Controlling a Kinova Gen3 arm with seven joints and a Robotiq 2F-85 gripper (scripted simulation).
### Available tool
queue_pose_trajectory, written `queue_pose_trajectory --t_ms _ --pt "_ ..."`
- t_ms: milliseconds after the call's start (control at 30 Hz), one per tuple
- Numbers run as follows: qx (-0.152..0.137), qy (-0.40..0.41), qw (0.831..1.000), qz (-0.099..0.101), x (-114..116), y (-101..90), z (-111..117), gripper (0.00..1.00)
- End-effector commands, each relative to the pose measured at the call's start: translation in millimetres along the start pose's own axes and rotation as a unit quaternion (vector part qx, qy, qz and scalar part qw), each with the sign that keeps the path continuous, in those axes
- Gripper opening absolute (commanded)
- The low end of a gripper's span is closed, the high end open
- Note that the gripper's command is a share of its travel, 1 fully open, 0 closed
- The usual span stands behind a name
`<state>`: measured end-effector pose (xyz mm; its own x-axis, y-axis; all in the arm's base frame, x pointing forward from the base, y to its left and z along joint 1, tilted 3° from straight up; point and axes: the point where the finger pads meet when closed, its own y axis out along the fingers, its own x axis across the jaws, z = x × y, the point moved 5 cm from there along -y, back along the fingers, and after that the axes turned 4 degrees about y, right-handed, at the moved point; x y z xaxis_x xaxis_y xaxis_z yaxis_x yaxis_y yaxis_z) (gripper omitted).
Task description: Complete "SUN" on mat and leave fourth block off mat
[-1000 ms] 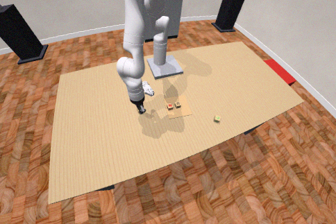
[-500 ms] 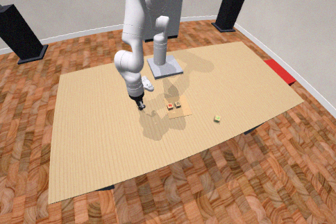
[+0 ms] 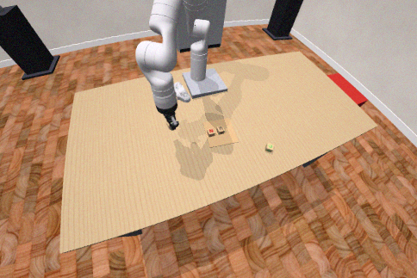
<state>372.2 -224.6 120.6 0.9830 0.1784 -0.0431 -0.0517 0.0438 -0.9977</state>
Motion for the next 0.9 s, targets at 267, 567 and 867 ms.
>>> queue_pose_trajectory --t_ms 267,567,867 --pt "-0.002 0.000 1.000 -0.004 1.6 -4.2 -0.3 0.26" --pt "-0.003 0.009 1.000 -0.004 12.9 -4.8 16.7 0.26" --pt "-0.003 0.048 0.999 -0.004 51.6 -6.9 94.0 0.26"
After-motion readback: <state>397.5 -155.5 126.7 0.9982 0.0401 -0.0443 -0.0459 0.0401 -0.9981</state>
